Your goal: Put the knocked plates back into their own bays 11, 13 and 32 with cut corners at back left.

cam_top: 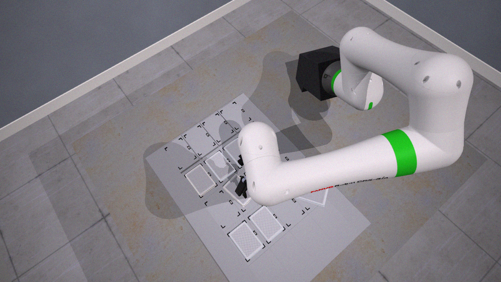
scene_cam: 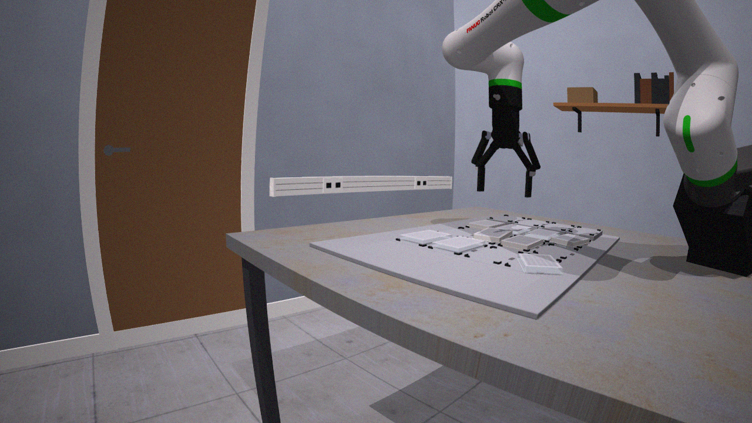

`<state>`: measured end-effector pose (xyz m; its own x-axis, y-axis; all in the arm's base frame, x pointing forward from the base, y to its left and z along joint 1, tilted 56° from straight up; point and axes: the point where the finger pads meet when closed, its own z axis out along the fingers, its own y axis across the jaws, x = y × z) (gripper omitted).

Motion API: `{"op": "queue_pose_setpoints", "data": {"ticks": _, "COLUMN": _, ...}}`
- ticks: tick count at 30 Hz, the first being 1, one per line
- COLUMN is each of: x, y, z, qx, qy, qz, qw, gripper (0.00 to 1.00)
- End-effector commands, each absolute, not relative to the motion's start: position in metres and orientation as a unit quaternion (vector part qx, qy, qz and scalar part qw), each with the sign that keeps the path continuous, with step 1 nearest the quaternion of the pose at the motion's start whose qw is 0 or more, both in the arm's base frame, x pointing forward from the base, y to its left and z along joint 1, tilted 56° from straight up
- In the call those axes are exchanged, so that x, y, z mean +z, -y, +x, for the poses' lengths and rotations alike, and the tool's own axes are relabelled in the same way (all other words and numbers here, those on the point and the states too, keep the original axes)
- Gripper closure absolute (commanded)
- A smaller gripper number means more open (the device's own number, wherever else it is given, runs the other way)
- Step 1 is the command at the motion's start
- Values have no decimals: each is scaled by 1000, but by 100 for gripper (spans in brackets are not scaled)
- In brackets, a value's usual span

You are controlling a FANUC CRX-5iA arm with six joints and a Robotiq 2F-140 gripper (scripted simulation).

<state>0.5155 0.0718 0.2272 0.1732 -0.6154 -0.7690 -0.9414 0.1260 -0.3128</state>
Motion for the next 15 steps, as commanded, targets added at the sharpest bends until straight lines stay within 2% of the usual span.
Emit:
{"op": "queue_pose_setpoints", "data": {"ticks": 1, "x": 242, "y": -79, "z": 522, "qx": 189, "qy": -615, "qz": -633, "qw": 430, "gripper": 0}}
{"op": "queue_pose_setpoints", "data": {"ticks": 15, "x": 281, "y": -100, "z": 540, "qx": 189, "qy": -615, "qz": -633, "qw": 430, "gripper": 0}}
